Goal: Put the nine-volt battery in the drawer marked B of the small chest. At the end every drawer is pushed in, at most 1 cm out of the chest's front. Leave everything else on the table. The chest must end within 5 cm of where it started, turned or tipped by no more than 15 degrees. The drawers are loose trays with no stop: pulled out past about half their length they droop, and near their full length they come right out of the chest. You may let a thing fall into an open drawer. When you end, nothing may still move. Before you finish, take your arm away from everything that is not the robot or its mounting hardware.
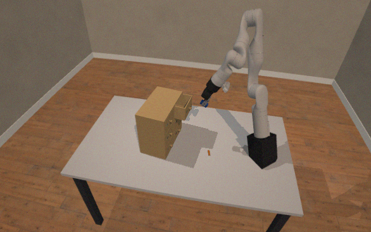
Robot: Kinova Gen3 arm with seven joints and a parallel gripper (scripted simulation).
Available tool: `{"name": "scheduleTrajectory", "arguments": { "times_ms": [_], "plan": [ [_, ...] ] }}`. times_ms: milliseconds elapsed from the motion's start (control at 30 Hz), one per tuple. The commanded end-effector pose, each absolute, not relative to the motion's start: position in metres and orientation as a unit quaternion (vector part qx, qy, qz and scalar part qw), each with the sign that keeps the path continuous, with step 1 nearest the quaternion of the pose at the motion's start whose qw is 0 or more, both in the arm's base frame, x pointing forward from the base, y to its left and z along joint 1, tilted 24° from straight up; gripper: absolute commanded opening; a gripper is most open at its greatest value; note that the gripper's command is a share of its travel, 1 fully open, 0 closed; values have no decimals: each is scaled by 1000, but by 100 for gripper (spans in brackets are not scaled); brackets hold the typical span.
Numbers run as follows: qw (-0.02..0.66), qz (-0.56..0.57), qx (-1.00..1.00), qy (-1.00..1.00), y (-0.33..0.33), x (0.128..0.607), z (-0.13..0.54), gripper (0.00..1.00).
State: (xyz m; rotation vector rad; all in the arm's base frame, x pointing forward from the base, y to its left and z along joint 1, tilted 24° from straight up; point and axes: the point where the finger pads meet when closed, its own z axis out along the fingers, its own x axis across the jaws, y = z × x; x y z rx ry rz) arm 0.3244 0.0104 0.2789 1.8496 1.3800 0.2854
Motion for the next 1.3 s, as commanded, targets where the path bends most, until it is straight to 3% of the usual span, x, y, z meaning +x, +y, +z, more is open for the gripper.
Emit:
{"name": "scheduleTrajectory", "arguments": {
  "times_ms": [0, 1267],
  "plan": [
    [406, 117, 722, 548, 11, 322, 277, 51],
    [491, 182, 667, 530, 11, 320, 275, 51]
  ]
}}
